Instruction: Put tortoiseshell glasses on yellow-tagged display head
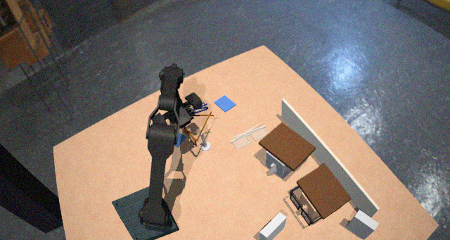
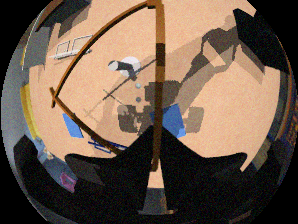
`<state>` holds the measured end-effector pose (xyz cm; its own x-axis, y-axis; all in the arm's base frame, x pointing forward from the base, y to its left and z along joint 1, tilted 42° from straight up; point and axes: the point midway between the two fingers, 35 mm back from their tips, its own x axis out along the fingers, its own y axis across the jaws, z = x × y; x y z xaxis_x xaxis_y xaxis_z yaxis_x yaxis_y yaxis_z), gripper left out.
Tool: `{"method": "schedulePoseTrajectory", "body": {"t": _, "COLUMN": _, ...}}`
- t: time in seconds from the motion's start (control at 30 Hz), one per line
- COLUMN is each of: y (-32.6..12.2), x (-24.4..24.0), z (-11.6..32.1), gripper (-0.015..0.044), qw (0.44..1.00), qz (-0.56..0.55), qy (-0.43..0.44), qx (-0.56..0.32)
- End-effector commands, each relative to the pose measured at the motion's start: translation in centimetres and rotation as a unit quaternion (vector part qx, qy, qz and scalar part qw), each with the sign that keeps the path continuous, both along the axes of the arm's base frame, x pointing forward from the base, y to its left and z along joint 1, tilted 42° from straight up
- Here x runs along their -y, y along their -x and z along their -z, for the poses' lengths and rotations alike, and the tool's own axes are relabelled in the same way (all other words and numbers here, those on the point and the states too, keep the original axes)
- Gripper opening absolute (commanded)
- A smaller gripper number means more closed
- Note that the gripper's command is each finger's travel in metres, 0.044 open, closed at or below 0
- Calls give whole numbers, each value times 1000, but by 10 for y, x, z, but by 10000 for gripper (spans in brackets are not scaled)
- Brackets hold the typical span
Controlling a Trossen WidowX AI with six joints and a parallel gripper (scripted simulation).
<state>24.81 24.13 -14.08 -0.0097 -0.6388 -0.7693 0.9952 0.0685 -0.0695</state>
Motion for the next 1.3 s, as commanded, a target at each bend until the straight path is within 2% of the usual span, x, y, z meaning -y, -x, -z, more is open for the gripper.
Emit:
{"method": "schedulePoseTrajectory", "body": {"t": 0.0, "y": 2, "x": 18, "z": 18, "gripper": 0, "qw": 1000, "qz": 0, "qy": 9, "qx": -6}}
{"method": "schedulePoseTrajectory", "body": {"t": 0.2, "y": 3, "x": 34, "z": 34, "gripper": 0, "qw": 1000, "qz": 0, "qy": 9, "qx": -5}}
{"method": "schedulePoseTrajectory", "body": {"t": 1.27, "y": 18, "x": 21, "z": 45, "gripper": 0, "qw": 1000, "qz": 0, "qy": 8, "qx": -6}}
